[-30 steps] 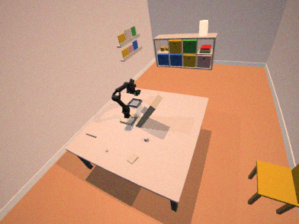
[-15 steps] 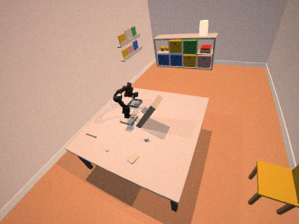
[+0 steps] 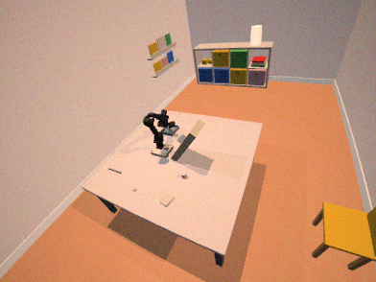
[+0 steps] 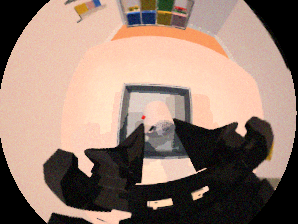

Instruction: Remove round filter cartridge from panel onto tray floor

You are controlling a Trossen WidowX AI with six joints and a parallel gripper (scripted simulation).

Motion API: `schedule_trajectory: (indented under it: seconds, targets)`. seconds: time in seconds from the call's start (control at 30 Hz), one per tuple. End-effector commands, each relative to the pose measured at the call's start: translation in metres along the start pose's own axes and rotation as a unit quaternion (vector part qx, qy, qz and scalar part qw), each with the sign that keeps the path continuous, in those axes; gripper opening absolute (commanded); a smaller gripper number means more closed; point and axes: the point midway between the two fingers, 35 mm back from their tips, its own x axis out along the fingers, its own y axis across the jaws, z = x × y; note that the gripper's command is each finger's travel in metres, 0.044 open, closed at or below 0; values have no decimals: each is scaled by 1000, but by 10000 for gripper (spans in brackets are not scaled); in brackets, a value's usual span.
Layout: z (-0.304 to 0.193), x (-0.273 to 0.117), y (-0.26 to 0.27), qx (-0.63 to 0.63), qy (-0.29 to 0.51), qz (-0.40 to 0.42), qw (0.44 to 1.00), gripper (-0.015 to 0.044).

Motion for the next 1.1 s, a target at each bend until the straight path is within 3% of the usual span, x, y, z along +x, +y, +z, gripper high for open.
schedule_trajectory:
  seconds: [0.0, 0.57, 0.7, 0.87, 1.07]
  targets:
    - [-3, 5, 0, -2, -3, 1, 1000, 0]
    - [-2, 2, 0, 0, 1, 0, 1000, 440]
    - [4, -5, 0, 0, 1, 0, 1000, 440]
    - [32, -57, 0, 0, 2, 0, 1000, 440]
    - [30, -47, 1, -2, -2, 2, 1000, 440]
